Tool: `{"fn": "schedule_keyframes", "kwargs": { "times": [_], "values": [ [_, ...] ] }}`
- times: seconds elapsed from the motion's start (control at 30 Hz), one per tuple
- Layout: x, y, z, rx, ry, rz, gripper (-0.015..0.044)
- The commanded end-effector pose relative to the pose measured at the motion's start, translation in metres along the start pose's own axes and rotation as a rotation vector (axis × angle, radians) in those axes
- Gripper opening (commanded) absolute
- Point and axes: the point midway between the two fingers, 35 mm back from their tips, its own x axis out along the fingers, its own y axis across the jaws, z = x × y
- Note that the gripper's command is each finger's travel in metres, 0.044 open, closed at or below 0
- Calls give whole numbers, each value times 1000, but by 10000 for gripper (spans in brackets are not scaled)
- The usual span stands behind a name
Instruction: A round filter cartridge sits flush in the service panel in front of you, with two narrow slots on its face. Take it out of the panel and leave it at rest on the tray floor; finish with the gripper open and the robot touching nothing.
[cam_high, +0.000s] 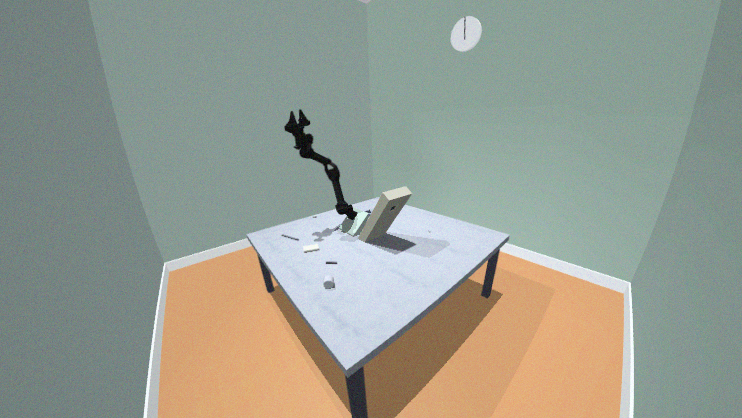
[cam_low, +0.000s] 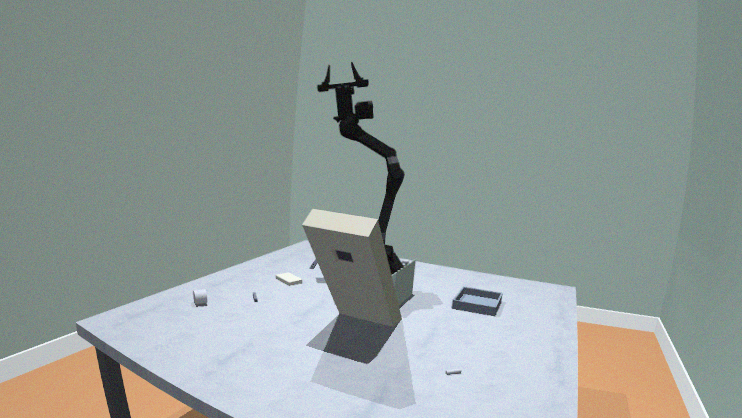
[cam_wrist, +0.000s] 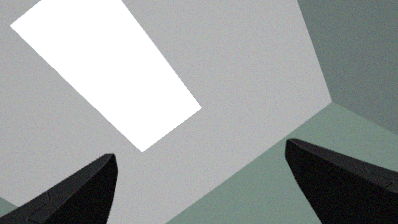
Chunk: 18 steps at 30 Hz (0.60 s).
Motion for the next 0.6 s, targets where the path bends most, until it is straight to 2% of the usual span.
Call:
{"fn": "schedule_keyframes", "kwargs": {
  "times": [0.0, 0.1, 0.33, 0.57],
  "values": [
    [-1, -2, 1, 3, -4, -6, 374],
    [-11, -33, 12, 42, -66, -88, 295],
    [-53, -140, 36, 246, -253, -314, 115],
    [-104, -248, 1, 448, -350, -602, 115]
  ]
}}
